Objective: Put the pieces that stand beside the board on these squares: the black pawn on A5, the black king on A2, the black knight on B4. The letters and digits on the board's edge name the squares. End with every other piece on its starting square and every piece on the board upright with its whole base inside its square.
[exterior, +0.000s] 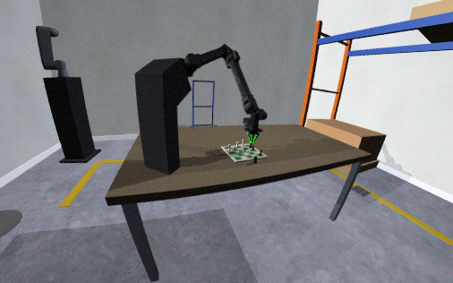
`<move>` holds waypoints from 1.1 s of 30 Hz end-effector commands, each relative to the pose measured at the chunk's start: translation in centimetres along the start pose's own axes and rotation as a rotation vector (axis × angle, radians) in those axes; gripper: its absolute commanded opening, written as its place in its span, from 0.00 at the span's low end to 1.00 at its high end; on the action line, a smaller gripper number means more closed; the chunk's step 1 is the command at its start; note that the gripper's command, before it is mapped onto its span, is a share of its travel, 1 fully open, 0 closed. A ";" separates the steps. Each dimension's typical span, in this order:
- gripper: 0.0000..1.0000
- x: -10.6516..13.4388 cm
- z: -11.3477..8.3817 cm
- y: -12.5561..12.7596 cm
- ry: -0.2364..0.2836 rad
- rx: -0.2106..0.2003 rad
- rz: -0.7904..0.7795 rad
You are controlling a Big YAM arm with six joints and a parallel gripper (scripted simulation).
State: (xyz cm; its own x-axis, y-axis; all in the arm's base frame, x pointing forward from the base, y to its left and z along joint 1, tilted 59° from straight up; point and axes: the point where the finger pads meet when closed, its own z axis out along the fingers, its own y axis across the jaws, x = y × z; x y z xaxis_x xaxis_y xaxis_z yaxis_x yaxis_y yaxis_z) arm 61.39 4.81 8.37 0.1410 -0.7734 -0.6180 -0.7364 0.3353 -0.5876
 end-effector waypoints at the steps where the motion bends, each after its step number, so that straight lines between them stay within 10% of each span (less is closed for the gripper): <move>1: 0.00 -0.1 0.6 -0.1 -0.006 0.005 -0.002; 33: 0.00 -0.4 1.1 0.0 -0.010 0.002 -0.004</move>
State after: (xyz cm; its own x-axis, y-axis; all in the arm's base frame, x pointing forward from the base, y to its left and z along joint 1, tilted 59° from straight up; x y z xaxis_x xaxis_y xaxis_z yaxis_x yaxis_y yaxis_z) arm 61.70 4.91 8.36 0.1422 -0.7739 -0.6171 -0.7336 0.3362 -0.5907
